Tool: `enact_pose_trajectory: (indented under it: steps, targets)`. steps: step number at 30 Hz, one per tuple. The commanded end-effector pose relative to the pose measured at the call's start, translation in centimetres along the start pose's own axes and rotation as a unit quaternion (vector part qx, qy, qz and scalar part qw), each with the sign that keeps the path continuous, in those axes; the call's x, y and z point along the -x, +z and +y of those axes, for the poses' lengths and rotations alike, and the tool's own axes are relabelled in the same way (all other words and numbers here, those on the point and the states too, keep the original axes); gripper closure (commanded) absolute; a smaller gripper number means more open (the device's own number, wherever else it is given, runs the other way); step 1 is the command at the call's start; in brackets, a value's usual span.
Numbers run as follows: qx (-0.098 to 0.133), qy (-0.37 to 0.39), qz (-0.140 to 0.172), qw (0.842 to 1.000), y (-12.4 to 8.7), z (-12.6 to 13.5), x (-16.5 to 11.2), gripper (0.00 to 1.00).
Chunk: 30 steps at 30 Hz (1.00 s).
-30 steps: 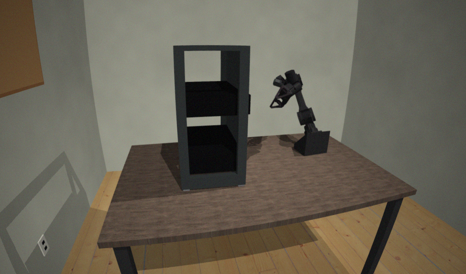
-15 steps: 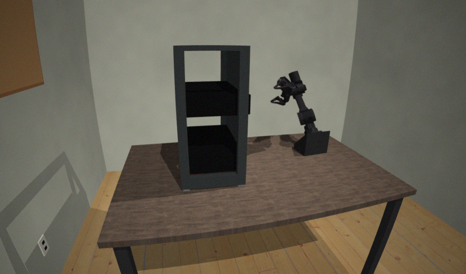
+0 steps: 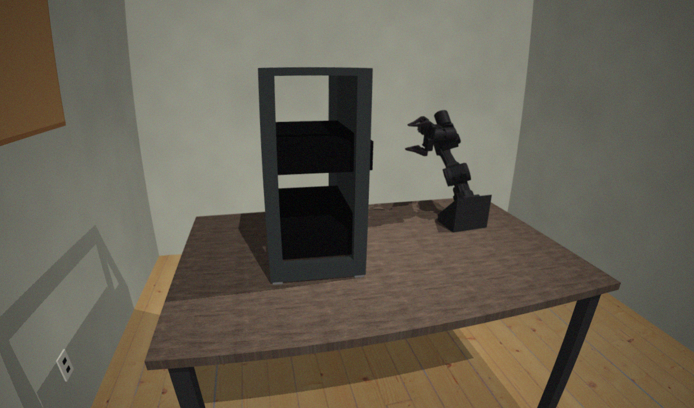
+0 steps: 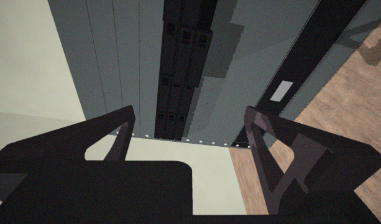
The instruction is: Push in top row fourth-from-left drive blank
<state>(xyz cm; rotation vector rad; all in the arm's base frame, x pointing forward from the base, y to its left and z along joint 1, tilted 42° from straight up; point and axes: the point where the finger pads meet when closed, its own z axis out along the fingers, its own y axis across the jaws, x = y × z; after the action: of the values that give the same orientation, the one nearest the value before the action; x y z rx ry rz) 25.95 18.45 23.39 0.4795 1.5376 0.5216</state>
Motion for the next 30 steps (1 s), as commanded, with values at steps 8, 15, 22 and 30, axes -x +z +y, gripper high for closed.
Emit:
enact_pose_trajectory:
  steps: [8,15,22,30]
  targets:
    - [0.020,0.083,-0.033,0.996,-1.3,0.0,2.0,0.00]
    - [0.021,0.097,-0.039,0.994,-1.5,-0.1,2.3,0.00]
    - [0.024,0.114,-0.045,0.992,-1.6,0.3,3.1,0.00]
    - [0.024,0.113,-0.045,0.992,-1.6,0.3,3.0,0.00]
